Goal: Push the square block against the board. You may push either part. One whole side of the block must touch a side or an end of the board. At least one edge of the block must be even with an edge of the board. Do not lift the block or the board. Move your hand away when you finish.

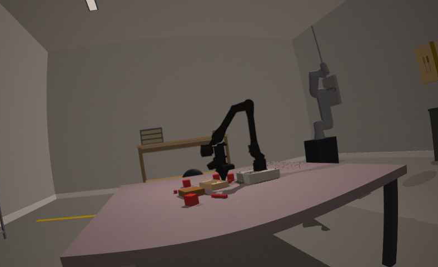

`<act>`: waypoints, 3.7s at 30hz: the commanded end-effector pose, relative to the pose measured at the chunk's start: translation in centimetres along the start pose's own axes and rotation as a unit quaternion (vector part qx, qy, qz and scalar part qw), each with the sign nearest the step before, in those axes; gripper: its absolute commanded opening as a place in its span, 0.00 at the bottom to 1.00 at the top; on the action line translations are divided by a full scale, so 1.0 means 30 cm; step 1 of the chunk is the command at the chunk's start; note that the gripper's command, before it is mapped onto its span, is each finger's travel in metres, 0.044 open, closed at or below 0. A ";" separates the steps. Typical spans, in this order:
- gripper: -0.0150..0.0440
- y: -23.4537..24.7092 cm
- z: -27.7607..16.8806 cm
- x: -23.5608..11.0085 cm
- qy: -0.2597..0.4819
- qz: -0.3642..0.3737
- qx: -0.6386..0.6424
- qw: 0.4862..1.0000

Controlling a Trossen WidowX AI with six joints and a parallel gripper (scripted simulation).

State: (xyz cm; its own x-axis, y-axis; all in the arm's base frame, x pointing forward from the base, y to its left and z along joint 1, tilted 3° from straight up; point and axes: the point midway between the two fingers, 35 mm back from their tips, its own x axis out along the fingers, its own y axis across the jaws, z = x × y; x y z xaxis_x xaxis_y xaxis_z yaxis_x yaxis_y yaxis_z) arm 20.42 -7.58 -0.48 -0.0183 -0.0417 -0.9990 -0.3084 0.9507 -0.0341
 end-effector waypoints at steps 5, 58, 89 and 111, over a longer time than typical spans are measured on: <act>0.25 0.002 -0.020 -0.008 0.000 0.000 0.000 1.000; 0.25 -0.138 0.309 -0.188 -0.005 0.002 0.666 0.746; 0.25 -0.087 0.331 -0.005 -0.005 0.003 0.694 0.720; 0.25 0.007 0.330 -0.005 -0.004 0.004 0.694 0.720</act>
State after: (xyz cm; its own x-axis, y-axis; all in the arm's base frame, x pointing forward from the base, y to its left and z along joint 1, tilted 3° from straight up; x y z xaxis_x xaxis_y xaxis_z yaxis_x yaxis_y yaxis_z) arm 30.41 -4.97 -0.38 0.0037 -0.0480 -0.9988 0.9397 0.3418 -0.0129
